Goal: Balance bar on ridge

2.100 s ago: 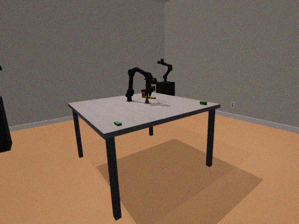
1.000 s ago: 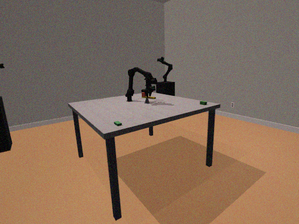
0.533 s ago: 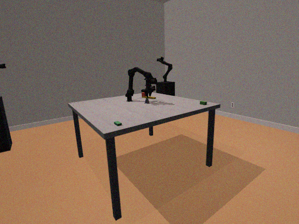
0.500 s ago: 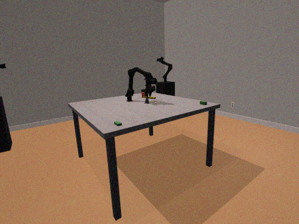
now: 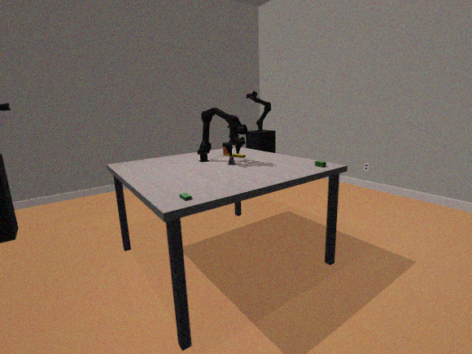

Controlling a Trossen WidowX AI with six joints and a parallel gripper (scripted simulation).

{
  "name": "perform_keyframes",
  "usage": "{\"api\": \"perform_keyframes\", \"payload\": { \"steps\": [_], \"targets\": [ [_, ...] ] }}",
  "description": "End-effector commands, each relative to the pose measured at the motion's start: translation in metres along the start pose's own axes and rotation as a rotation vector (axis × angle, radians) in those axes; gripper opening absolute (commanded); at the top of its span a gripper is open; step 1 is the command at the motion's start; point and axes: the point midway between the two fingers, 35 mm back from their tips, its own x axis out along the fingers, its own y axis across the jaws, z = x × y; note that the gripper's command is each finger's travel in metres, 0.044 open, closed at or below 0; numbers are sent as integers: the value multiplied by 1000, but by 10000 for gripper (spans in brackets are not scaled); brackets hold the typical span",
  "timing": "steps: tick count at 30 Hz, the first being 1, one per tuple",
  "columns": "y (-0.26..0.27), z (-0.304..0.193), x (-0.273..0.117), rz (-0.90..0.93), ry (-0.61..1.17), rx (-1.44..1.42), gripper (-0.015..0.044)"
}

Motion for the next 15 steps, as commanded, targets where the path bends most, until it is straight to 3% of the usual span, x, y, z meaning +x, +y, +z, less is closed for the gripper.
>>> {"api": "perform_keyframes", "payload": {
  "steps": [1,5,12,15],
  "targets": [
    [0,0,0,-1,0,0,440],
    [0,1,-7,-1,0,0,440],
    [0,2,-84,0,-2,0,440],
    [0,0,-100,0,-2,0,440]
  ]
}}
